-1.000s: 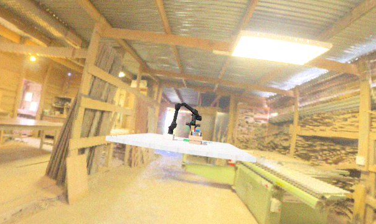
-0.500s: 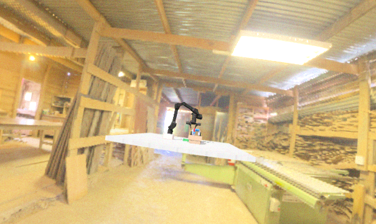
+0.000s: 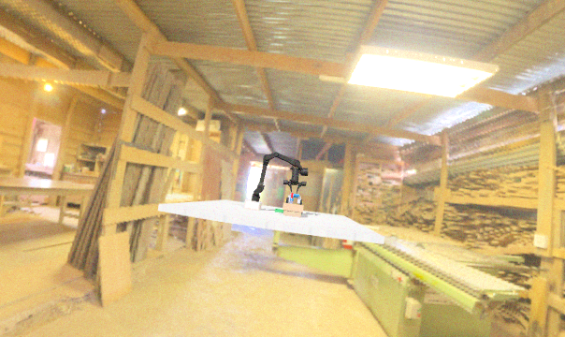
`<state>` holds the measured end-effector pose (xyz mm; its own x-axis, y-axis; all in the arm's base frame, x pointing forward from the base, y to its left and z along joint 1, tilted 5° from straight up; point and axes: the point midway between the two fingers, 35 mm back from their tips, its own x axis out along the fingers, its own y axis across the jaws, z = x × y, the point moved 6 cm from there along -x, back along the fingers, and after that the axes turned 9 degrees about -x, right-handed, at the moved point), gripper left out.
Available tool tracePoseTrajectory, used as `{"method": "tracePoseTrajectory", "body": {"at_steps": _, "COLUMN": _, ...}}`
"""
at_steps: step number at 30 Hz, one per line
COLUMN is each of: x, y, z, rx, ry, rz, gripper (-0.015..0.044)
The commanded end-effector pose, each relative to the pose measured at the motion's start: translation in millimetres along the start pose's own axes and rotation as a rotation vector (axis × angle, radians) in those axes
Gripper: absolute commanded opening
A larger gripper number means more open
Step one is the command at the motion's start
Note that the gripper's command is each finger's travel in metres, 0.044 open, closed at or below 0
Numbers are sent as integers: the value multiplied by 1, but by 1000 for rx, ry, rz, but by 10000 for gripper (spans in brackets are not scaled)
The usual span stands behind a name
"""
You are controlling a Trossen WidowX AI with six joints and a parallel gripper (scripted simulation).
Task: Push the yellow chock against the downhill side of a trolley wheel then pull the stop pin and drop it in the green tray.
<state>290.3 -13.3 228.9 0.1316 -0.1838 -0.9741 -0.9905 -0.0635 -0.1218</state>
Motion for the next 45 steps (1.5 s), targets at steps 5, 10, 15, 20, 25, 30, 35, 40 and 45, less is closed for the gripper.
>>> {"method": "tracePoseTrajectory", "body": {"at_steps": 5, "x": -4, "y": 11, "z": -65, "rx": 21, "ry": 93, "rz": 44, "gripper": 190}}
{"method": "tracePoseTrajectory", "body": {"at_steps": 10, "x": -6, "y": 21, "z": -96, "rx": 31, "ry": 133, "rz": 78, "gripper": 190}}
{"method": "tracePoseTrajectory", "body": {"at_steps": 15, "x": -6, "y": 22, "z": -97, "rx": 32, "ry": 134, "rz": 80, "gripper": 190}}
{"method": "tracePoseTrajectory", "body": {"at_steps": 20, "x": -5, "y": 22, "z": -97, "rx": 32, "ry": 134, "rz": 80, "gripper": 190}}
{"method": "tracePoseTrajectory", "body": {"at_steps": 25, "x": 2, "y": 22, "z": -97, "rx": 32, "ry": 134, "rz": 80, "gripper": 190}}
{"method": "tracePoseTrajectory", "body": {"at_steps": 30, "x": 9, "y": 22, "z": -98, "rx": 32, "ry": 134, "rz": 80, "gripper": 190}}
{"method": "tracePoseTrajectory", "body": {"at_steps": 35, "x": 17, "y": 23, "z": -100, "rx": 32, "ry": 135, "rz": 80, "gripper": 190}}
{"method": "tracePoseTrajectory", "body": {"at_steps": 40, "x": 23, "y": 24, "z": -101, "rx": 32, "ry": 135, "rz": 80, "gripper": 190}}
{"method": "tracePoseTrajectory", "body": {"at_steps": 45, "x": 24, "y": 24, "z": -101, "rx": 32, "ry": 135, "rz": 80, "gripper": 190}}
